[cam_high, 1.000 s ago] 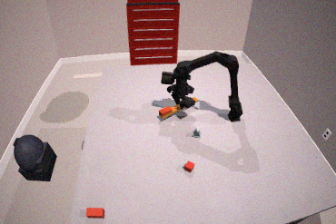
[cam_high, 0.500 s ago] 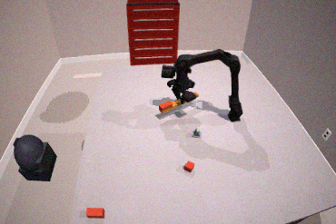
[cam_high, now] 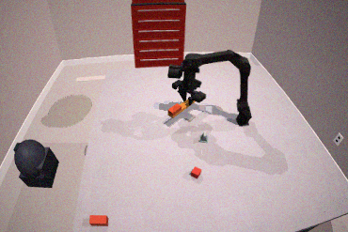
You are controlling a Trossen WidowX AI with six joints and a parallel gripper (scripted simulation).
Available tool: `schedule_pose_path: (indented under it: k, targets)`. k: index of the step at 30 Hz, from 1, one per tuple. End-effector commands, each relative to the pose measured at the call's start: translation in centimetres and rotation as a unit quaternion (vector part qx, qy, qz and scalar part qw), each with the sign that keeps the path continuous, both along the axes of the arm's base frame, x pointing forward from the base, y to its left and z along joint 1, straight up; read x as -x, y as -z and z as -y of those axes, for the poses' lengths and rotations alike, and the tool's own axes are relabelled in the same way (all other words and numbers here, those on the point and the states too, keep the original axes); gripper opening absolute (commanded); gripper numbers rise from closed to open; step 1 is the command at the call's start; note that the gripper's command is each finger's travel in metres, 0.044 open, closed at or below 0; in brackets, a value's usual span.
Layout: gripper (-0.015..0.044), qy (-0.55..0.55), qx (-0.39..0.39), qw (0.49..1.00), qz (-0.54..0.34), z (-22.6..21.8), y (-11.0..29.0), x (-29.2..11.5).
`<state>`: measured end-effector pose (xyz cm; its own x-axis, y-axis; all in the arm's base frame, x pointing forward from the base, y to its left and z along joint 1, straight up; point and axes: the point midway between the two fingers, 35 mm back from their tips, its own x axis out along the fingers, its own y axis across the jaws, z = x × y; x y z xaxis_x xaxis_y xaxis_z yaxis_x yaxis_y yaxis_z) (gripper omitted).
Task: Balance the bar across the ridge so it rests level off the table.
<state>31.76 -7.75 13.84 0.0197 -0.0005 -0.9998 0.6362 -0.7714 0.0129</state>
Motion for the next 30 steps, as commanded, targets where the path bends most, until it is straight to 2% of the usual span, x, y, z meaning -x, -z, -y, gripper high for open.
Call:
schedule_pose_path:
  k: [1,15,30]
  targets:
    - [0.0000,-0.066,0.004,0.998,0.003,-0.5,-0.3,0.1]
    - [0.0000,-0.337,0.009,0.941,0.002,-2.5,-0.4,0.6]
    - [0.0000,-0.598,0.014,0.801,0.001,-4.4,-0.4,1.0]
